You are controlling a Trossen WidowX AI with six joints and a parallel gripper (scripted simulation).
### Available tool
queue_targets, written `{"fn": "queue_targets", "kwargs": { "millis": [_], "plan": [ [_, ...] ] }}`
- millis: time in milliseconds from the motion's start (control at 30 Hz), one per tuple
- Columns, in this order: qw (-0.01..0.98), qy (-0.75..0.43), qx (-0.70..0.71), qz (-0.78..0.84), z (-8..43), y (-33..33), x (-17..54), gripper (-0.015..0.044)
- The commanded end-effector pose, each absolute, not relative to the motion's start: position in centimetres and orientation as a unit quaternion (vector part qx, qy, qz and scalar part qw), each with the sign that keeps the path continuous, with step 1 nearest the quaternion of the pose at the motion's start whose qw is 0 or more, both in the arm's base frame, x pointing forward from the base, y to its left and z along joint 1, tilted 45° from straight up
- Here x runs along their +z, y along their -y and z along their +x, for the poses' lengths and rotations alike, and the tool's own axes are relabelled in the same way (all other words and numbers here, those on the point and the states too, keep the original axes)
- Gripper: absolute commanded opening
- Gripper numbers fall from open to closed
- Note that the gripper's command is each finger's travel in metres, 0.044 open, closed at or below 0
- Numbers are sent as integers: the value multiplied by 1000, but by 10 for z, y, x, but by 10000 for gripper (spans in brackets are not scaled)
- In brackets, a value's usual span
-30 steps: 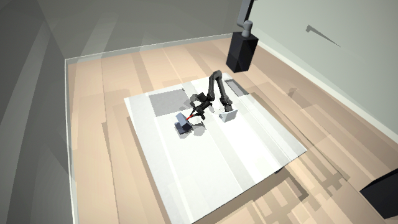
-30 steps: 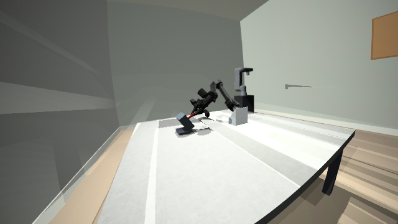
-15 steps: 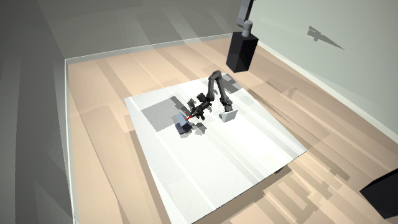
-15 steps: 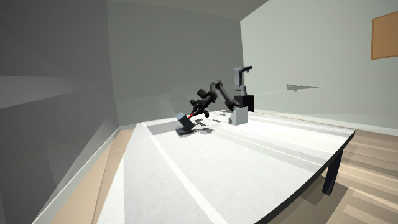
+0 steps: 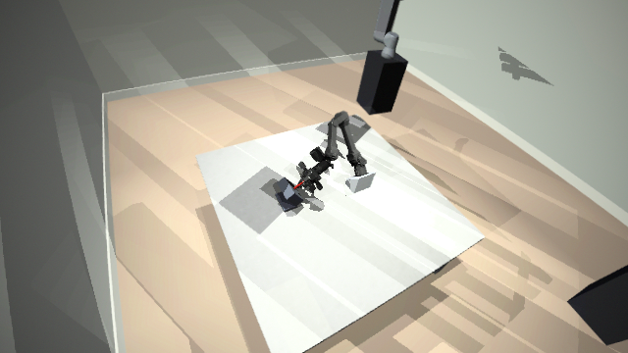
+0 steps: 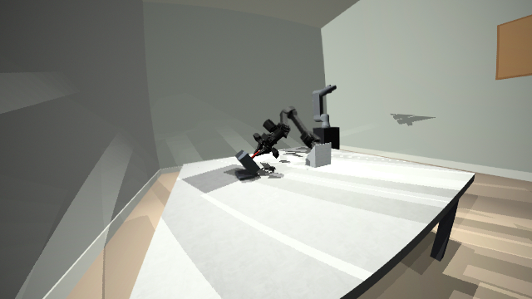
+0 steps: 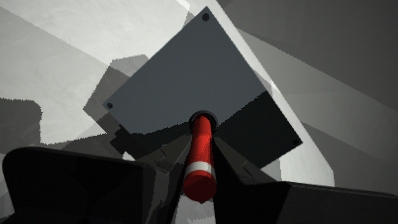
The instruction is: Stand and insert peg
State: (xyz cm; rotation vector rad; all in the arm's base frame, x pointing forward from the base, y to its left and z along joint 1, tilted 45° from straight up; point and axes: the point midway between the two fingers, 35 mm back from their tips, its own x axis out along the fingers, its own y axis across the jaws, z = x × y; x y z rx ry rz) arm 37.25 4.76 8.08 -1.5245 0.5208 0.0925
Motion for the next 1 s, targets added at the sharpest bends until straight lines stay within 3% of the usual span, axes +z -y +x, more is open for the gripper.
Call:
{"fn": "queue_targets", "kwargs": {
  "millis": [0,967],
  "plan": [
    [692,-230,41,-683,376,-48,81,0],
    [692,-230,41,-683,385,-45,78,0]
  ]
}}
